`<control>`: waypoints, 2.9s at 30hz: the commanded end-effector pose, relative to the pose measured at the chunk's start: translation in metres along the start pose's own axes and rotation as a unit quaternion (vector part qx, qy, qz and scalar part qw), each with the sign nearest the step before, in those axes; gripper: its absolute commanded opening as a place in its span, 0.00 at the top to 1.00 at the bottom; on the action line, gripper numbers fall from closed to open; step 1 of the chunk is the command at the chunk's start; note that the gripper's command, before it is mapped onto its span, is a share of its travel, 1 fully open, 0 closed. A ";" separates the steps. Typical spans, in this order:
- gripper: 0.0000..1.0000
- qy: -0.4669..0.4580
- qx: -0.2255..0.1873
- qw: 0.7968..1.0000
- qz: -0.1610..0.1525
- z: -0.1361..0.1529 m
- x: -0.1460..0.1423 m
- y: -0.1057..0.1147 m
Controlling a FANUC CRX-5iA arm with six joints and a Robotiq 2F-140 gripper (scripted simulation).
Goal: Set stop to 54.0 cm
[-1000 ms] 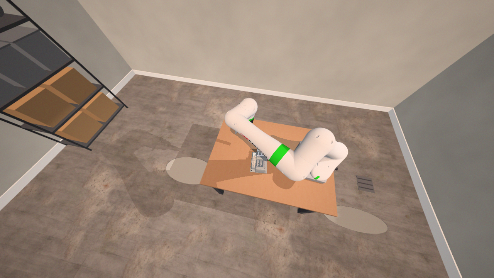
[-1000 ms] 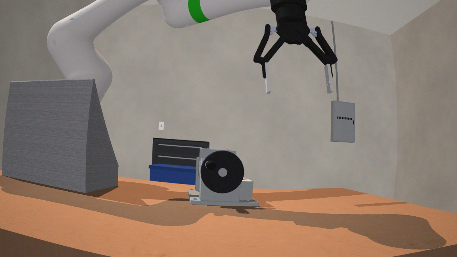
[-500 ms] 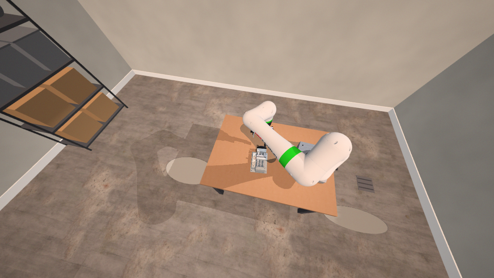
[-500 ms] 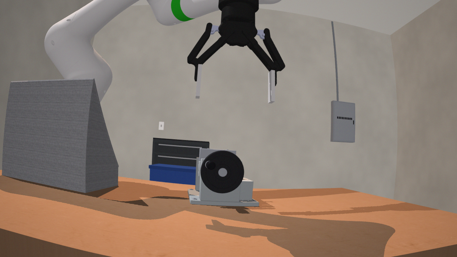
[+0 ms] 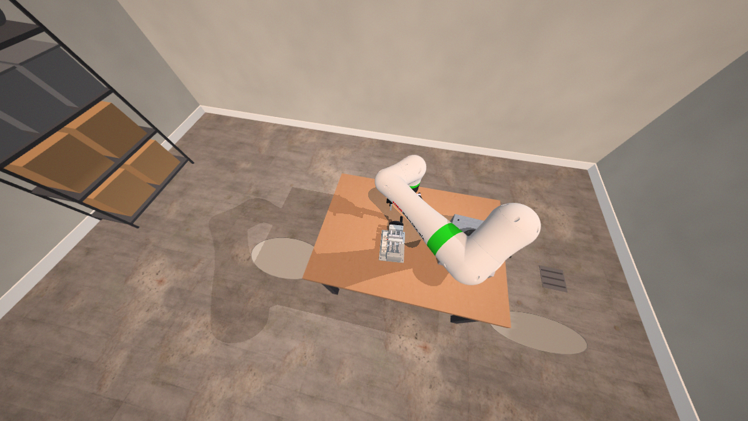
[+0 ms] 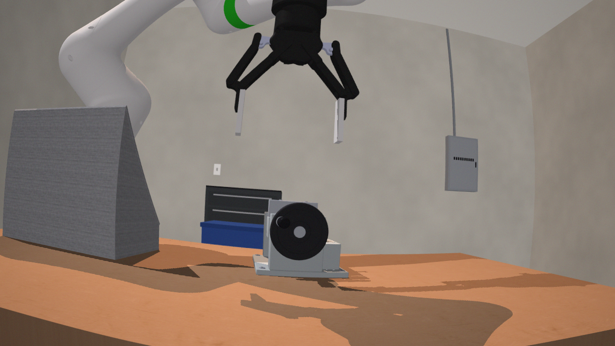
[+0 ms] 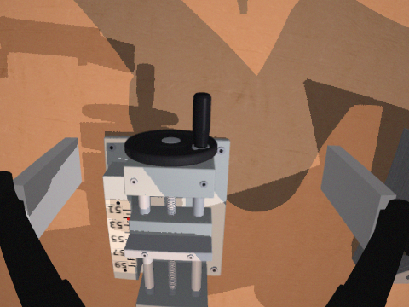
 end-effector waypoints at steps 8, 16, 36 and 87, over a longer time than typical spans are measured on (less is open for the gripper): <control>0.67 0.000 0.001 1.000 -0.001 0.038 -0.022 0.000; 0.67 0.000 0.001 1.000 -0.001 0.101 -0.059 0.000; 0.67 0.000 0.000 1.000 -0.001 0.128 -0.076 -0.033; 0.67 0.000 0.000 1.000 -0.001 0.128 -0.076 -0.033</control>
Point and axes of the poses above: the point where the finger pads meet when closed, its own y axis back along the fingers, its own x axis across the jaws, z = x × y, the point moved 5 cm from there along y, back along the fingers, and after that the axes turned 9 degrees about -y, right-handed, at the moved point
